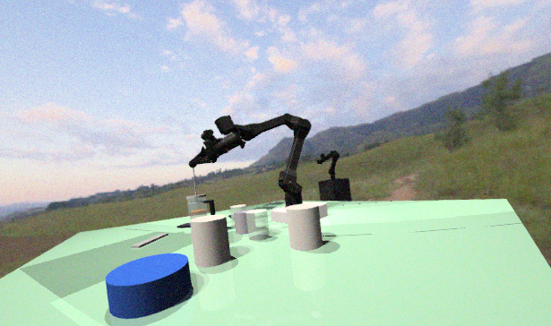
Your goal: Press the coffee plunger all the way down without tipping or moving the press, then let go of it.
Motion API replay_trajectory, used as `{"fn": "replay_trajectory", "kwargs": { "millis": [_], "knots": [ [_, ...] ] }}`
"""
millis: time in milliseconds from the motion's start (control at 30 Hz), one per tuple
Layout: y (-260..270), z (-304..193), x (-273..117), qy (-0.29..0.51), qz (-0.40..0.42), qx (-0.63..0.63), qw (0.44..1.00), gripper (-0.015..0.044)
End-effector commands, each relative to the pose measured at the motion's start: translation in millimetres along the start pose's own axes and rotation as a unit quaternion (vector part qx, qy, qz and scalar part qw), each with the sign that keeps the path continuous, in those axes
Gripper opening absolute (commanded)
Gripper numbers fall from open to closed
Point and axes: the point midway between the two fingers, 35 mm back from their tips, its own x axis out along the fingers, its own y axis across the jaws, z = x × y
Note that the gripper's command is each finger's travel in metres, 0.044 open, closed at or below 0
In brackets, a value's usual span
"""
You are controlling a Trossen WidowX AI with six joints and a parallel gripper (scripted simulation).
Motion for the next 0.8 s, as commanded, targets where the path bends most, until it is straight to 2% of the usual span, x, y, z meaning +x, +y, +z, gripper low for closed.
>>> {"fn": "replay_trajectory", "kwargs": {
  "millis": [0,767],
  "knots": [
    [-0.7,-25.1,11.8,0.029,-0.002,0.004,1.0,0.0123],
    [-0.1,-56.9,32.7,0.029,-0.002,0.004,1.0,0.0123]
  ]
}}
